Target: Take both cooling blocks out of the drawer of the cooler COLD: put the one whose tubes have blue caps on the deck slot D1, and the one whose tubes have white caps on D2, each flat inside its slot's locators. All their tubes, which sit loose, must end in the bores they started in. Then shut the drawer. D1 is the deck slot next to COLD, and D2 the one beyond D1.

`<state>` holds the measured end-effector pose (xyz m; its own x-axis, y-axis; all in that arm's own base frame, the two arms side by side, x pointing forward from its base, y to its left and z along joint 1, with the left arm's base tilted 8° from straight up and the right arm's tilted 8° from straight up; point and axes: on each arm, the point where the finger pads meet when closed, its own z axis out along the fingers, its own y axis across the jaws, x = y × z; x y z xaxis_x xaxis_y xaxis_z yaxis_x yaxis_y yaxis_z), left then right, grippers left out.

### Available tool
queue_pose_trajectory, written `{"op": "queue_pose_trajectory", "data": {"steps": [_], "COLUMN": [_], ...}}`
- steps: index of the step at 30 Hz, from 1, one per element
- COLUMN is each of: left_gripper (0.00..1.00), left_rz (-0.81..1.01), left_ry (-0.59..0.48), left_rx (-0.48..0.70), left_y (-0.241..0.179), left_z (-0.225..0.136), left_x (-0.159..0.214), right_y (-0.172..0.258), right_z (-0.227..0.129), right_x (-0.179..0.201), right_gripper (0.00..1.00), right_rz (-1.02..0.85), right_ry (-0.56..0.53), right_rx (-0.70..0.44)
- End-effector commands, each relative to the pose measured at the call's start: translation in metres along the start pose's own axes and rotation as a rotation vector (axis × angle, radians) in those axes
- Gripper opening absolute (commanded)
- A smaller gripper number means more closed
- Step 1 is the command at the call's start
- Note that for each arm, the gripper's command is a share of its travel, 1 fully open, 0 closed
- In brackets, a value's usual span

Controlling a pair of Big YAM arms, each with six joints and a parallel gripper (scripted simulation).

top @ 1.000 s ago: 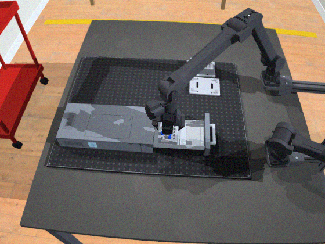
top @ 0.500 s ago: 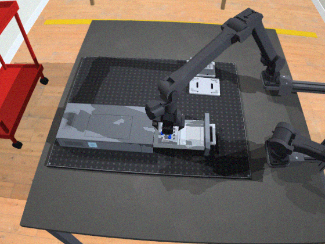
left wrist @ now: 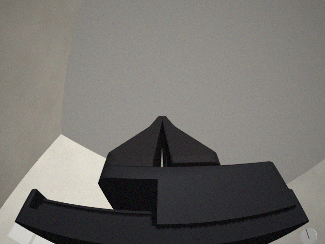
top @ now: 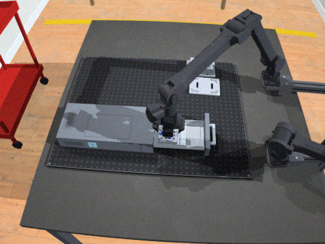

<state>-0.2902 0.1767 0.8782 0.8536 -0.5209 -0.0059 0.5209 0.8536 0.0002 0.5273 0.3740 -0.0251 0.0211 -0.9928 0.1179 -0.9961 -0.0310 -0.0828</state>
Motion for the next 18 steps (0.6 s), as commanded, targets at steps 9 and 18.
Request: {"op": "queue_pose_trajectory", "data": {"steps": [9,18], "left_gripper": [0.0,0.0], "left_rz": [0.008,0.008], "left_ry": [0.034,0.034], "left_rx": [0.001,0.001], "left_y": [-0.002,-0.002], "left_z": [0.008,0.008], "left_x": [0.023,0.023], "right_y": [-0.013,-0.021], "right_z": [0.014,0.002], "right_x": [-0.001,-0.006], "right_gripper": [1.0,1.0], "right_rz": [-0.003,0.006], "right_ry": [-0.027,-0.017], "right_rx": [0.043,0.028]}}
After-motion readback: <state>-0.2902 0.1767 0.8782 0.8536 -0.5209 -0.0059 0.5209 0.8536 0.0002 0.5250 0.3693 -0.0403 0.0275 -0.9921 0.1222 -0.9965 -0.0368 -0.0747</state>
